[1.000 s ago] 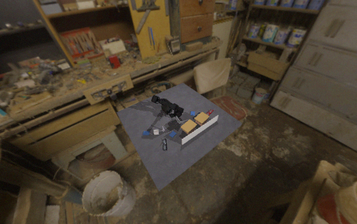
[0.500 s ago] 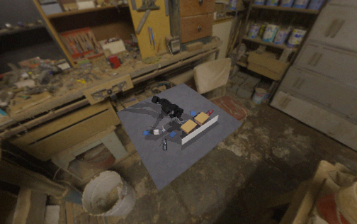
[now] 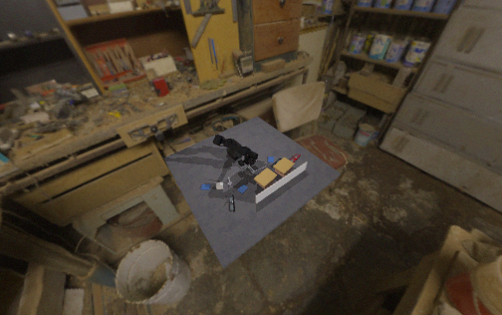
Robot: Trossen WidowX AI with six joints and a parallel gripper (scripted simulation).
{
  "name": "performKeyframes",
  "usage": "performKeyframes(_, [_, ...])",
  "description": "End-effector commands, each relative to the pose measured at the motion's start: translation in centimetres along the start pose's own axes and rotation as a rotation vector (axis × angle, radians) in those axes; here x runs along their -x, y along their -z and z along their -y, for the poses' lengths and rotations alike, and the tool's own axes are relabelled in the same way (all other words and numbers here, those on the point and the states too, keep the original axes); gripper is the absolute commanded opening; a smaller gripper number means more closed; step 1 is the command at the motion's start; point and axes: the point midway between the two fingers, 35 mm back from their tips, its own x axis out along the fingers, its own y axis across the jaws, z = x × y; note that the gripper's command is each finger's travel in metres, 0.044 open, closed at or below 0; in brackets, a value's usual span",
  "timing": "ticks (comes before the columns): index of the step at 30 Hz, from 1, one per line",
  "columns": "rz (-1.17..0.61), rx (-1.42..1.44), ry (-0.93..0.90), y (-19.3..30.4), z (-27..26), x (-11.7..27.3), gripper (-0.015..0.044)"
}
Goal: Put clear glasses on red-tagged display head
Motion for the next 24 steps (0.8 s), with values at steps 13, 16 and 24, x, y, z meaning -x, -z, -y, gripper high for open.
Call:
performKeyframes(13, [-0.001, 0.004, -0.012, -0.2, -0.7, 5.3, 0.0000])
performKeyframes(16, [-0.002, 0.005, -0.010, -0.1, -0.8, 7.1, 0.0000])
performKeyframes(24, [-0.003, 0.007, -0.003, 0.5, -1.0, 9.9, 0.0000])
